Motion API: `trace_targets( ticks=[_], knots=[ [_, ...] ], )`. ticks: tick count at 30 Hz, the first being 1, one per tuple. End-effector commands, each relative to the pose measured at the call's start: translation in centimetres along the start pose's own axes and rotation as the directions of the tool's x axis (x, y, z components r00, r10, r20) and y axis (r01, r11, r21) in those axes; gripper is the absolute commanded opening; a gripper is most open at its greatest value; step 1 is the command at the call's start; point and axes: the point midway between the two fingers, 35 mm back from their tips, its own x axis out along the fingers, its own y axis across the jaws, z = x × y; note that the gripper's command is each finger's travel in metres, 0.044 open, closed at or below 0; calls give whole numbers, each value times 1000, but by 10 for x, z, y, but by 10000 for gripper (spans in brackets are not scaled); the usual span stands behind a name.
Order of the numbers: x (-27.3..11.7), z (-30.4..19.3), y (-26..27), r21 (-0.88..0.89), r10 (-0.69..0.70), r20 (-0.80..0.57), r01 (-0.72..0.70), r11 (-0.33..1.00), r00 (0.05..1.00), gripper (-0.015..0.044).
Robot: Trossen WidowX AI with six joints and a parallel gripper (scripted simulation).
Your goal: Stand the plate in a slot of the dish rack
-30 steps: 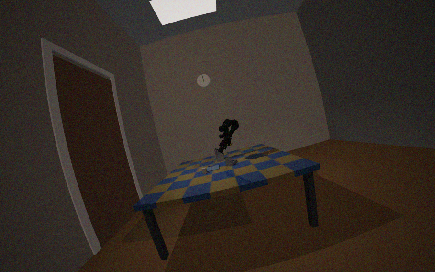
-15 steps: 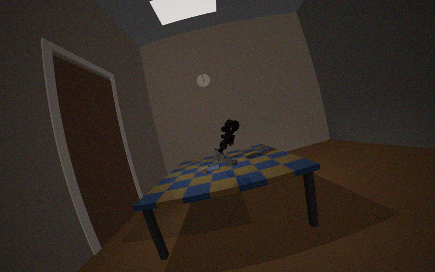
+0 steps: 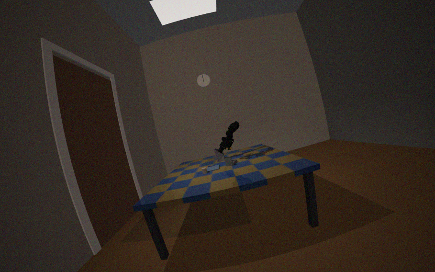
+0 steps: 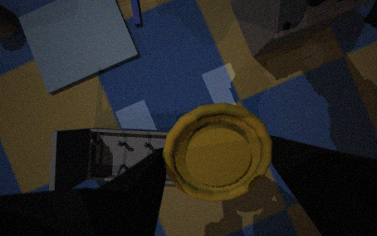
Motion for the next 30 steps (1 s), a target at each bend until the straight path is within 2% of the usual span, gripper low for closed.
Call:
trace_targets(
  ticks=[1,14,30],
  knots=[
    [10,5,-2,-34,0,77,3,999,997,0],
    [36,18,2,-196,75,326,-10,981,942,0],
    [56,24,12,-407,278,529,-48,912,802,0]
  ],
)
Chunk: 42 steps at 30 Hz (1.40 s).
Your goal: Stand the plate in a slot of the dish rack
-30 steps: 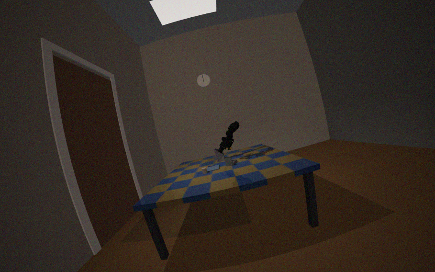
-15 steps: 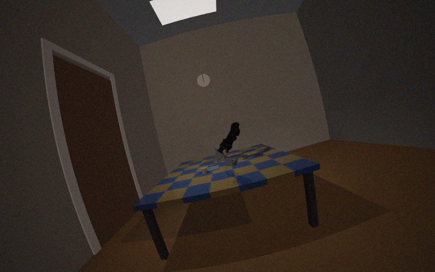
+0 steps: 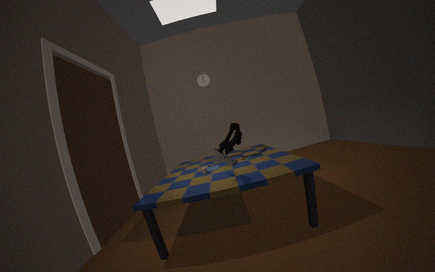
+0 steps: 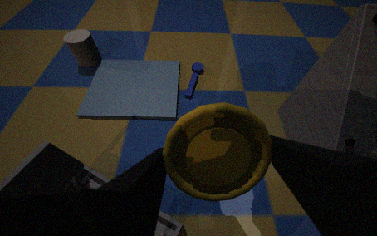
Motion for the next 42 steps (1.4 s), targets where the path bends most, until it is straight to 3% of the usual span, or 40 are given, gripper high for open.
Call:
trace_targets(
  ticks=[1,21,42],
  knots=[
    [5,-1,1,-31,35,62,-33,999,997,0],
    [9,-14,16,-244,336,306,-268,932,891,0],
    [-9,-41,24,-431,683,375,-535,727,627,0]
  ],
)
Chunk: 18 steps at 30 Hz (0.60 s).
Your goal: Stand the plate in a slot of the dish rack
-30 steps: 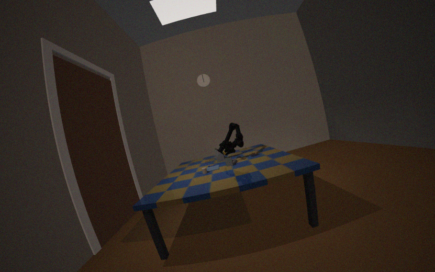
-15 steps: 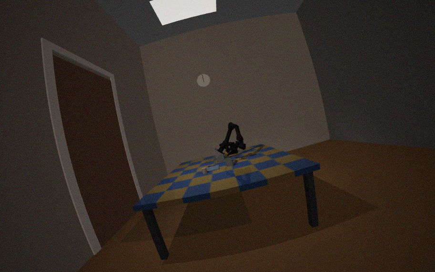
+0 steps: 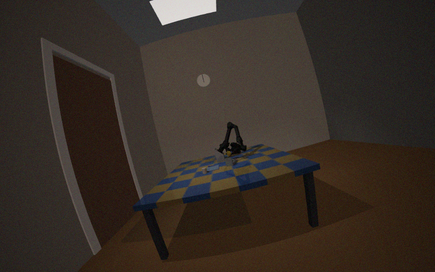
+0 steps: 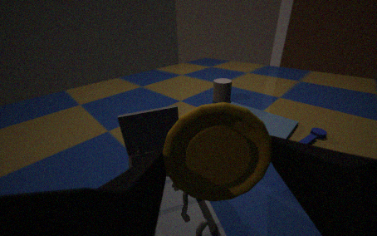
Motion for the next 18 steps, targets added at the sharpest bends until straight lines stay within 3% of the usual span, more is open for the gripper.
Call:
trace_targets(
  ticks=[1,13,18],
  knots=[
    [-4,-2,2,1,65,36,-65,998,997,0],
    [-26,-6,12,9,288,130,-292,956,949,0],
    [-27,-7,13,10,300,134,-304,952,944,0]
  ],
)
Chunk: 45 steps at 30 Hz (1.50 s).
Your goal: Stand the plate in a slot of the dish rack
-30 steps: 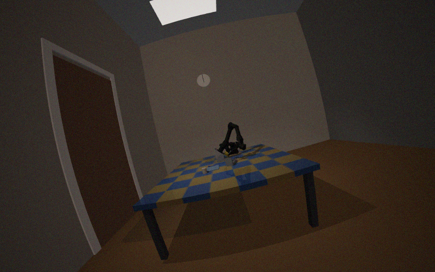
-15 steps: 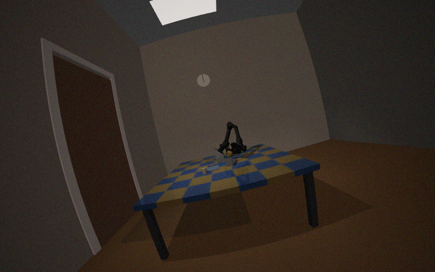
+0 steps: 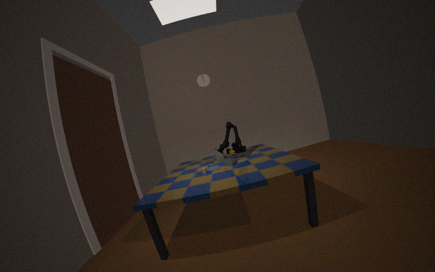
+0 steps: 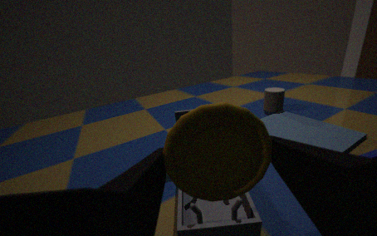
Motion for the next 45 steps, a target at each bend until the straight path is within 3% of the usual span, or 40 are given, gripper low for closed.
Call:
trace_targets(
  ticks=[1,45],
  knots=[
    [0,0,-2,4,8,8,-8,1000,1000,0],
    [42,-44,0,42,16,6,-17,999,1000,0]
  ],
)
